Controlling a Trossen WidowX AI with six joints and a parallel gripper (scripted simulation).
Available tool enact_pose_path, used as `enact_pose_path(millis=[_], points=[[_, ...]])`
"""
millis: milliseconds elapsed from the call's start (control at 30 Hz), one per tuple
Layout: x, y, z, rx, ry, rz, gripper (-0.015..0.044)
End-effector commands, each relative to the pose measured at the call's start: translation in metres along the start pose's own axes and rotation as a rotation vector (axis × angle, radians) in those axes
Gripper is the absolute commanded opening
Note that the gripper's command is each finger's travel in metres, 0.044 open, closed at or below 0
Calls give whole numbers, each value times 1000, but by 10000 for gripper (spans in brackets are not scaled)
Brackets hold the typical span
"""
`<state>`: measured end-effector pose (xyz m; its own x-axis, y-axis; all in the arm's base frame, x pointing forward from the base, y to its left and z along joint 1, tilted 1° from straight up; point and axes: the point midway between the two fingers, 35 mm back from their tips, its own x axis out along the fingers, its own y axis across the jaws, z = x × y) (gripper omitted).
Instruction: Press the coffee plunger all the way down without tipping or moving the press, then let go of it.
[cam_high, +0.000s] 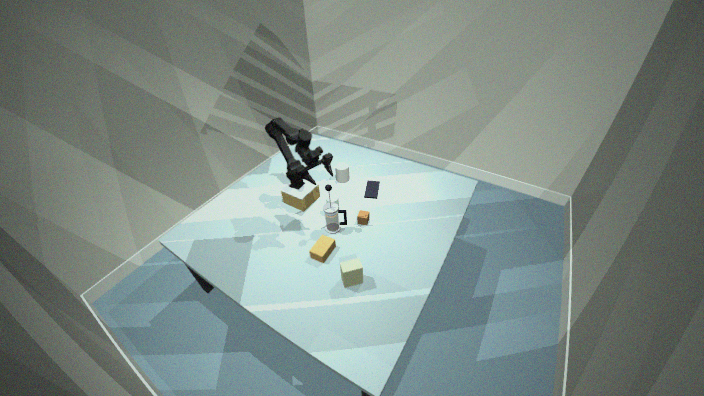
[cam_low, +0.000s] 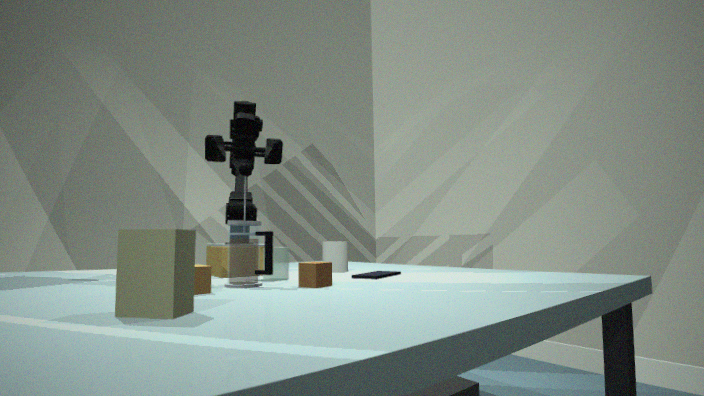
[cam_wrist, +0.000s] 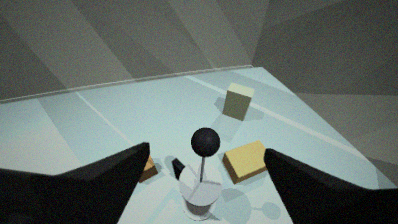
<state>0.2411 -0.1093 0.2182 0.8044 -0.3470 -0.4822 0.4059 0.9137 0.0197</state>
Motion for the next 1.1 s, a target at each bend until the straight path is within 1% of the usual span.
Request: enact_pose_path(millis=[0, 867, 1067], points=[[4, 0, -5, -8, 4, -4, 440], [41, 0, -6, -9, 1, -4, 440], [41, 0, -6, -9, 1, -4, 282]])
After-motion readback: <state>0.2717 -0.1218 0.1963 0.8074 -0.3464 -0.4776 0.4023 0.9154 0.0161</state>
